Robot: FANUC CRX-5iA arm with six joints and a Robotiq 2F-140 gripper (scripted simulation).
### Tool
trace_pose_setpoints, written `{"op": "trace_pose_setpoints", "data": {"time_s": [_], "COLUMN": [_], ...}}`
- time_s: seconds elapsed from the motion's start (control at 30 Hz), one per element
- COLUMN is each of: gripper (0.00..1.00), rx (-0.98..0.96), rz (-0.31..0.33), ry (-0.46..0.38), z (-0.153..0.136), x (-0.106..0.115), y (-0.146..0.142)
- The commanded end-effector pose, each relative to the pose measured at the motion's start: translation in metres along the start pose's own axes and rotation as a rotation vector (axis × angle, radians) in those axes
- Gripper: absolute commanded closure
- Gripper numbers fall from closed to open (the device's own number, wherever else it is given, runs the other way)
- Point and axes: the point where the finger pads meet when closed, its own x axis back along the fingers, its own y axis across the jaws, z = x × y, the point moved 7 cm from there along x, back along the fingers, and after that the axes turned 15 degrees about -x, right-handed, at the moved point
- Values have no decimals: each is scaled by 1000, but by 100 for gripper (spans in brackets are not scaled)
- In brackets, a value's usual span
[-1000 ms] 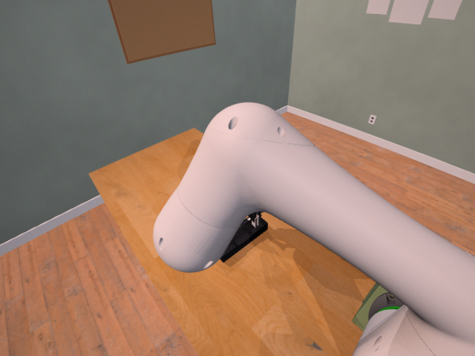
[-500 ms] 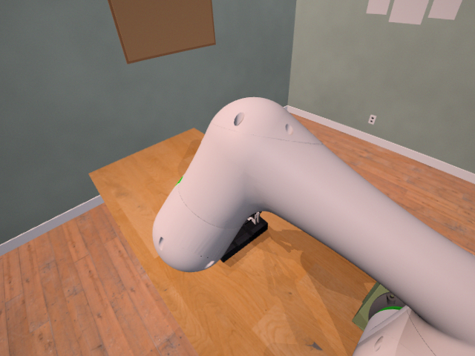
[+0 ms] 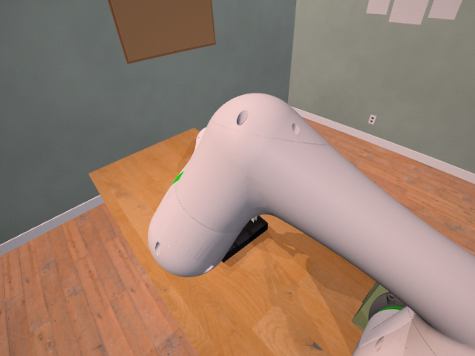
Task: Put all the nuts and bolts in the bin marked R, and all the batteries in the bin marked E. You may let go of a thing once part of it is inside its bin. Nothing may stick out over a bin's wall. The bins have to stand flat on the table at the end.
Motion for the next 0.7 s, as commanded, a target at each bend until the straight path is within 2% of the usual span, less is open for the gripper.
{"op": "trace_pose_setpoints", "data": {"time_s": [0.0,0.33,0.67], "gripper": [85,85,85], "rx": [0,0,0], "rz": [0,0,0], "ry": [1,1,1], "z": [-6,-22,-24], "x": [0,0,-5], "y": [-18,-65,-69]}}
